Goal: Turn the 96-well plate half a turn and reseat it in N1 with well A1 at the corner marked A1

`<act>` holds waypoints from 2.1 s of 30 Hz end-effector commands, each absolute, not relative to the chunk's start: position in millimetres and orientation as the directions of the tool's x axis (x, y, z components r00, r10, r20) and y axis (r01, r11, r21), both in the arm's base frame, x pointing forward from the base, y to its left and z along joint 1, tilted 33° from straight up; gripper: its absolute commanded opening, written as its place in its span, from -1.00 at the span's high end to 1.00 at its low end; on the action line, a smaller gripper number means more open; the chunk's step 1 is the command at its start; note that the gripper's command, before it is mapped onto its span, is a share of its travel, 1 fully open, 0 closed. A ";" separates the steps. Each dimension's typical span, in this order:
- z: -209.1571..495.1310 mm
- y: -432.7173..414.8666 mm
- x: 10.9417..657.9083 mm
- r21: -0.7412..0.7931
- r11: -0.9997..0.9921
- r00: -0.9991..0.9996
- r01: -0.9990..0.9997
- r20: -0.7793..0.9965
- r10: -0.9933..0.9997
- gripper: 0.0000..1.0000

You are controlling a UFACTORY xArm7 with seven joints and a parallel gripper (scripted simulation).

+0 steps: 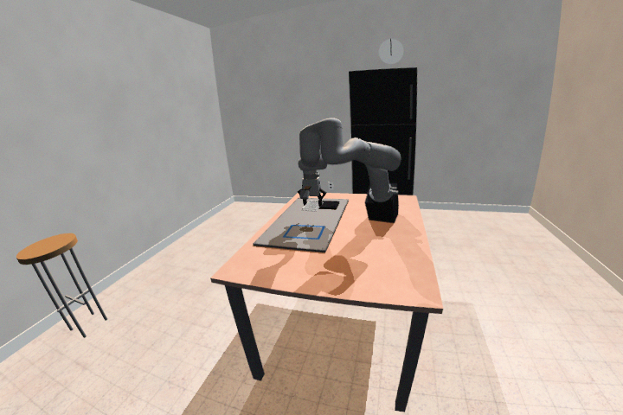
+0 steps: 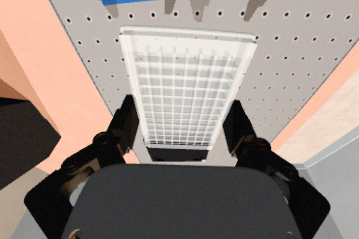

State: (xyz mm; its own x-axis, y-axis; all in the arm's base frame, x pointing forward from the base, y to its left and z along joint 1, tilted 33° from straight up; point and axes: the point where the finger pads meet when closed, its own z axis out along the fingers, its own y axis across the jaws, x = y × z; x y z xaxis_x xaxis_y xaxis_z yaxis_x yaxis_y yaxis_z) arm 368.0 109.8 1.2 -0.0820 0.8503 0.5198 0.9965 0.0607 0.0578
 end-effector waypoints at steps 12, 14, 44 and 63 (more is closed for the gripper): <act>-24.1 66.5 374.9 0.317 0.460 -0.559 0.829 0.443 0.701 1.00; -27.5 60.8 375.6 0.346 0.506 -0.613 0.790 0.421 0.669 1.00; -73.8 -16.2 384.4 0.544 0.839 -1.000 0.011 -0.010 0.019 1.00; -101.1 -61.8 389.6 0.533 0.829 -0.985 -0.169 -0.107 -0.132 1.00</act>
State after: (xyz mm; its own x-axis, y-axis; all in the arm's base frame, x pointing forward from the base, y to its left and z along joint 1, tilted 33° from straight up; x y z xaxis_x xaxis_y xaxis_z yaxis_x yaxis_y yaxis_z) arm 386.5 -51.8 -96.7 -0.9864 -0.1293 -0.1016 -0.1637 0.8307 0.5322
